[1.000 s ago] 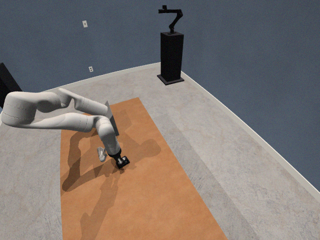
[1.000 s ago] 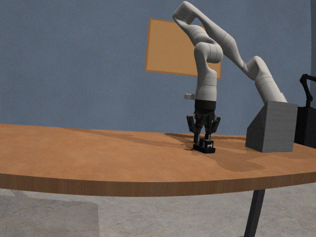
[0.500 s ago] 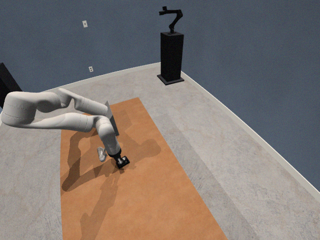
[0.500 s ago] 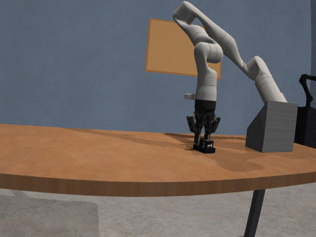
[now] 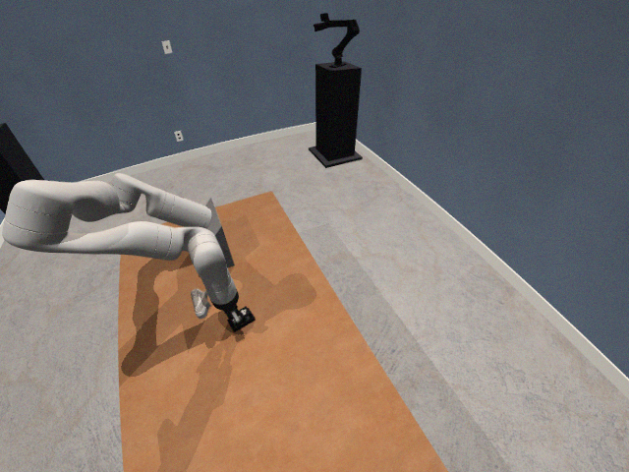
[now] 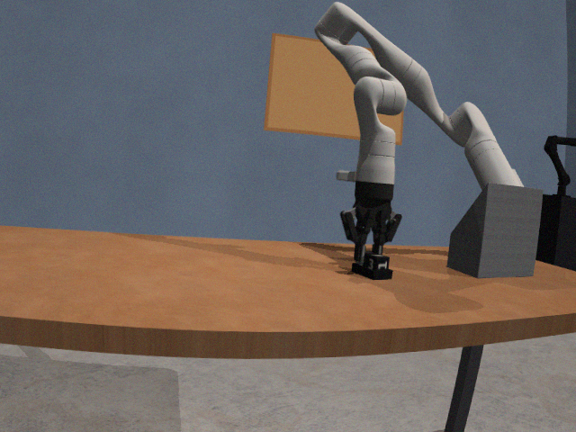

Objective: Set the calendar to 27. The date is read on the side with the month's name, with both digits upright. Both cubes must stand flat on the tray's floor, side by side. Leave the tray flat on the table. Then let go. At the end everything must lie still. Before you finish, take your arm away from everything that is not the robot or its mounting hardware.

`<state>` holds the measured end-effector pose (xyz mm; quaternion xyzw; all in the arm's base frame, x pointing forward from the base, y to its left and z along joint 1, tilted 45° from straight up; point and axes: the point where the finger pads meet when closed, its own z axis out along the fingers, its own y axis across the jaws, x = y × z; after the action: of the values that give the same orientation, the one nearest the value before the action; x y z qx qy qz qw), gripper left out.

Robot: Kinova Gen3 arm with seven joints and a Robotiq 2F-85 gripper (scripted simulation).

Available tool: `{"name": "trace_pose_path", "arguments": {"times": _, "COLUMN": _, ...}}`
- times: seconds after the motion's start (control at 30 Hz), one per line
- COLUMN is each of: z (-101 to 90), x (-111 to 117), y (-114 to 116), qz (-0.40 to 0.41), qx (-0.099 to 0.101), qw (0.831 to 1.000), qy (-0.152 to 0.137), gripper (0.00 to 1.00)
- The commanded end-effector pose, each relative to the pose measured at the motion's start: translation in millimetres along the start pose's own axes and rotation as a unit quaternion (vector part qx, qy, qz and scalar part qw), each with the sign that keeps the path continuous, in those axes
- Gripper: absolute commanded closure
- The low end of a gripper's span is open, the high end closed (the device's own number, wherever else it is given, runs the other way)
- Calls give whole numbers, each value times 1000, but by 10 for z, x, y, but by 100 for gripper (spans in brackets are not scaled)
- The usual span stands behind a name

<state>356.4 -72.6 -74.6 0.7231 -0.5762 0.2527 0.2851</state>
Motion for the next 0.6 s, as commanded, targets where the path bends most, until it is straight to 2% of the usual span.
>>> {"name": "trace_pose_path", "arguments": {"times": 0.0, "z": -4, "x": -1, "y": -4, "qz": 0, "qx": 1, "qw": 1000, "qy": 0, "gripper": 72}}
{"name": "trace_pose_path", "arguments": {"times": 0.2, "z": -82, "x": -1, "y": -4, "qz": 0, "qx": 1, "qw": 1000, "qy": 0, "gripper": 72}}
{"name": "trace_pose_path", "arguments": {"times": 0.43, "z": -481, "x": -1, "y": -3, "qz": 0, "qx": 1, "qw": 1000, "qy": 0, "gripper": 72}}
{"name": "trace_pose_path", "arguments": {"times": 0.5, "z": -481, "x": -1, "y": -3, "qz": 0, "qx": 1, "qw": 1000, "qy": 0, "gripper": 72}}
{"name": "trace_pose_path", "arguments": {"times": 0.57, "z": -624, "x": -1, "y": -3, "qz": 0, "qx": 1, "qw": 1000, "qy": 0, "gripper": 72}}
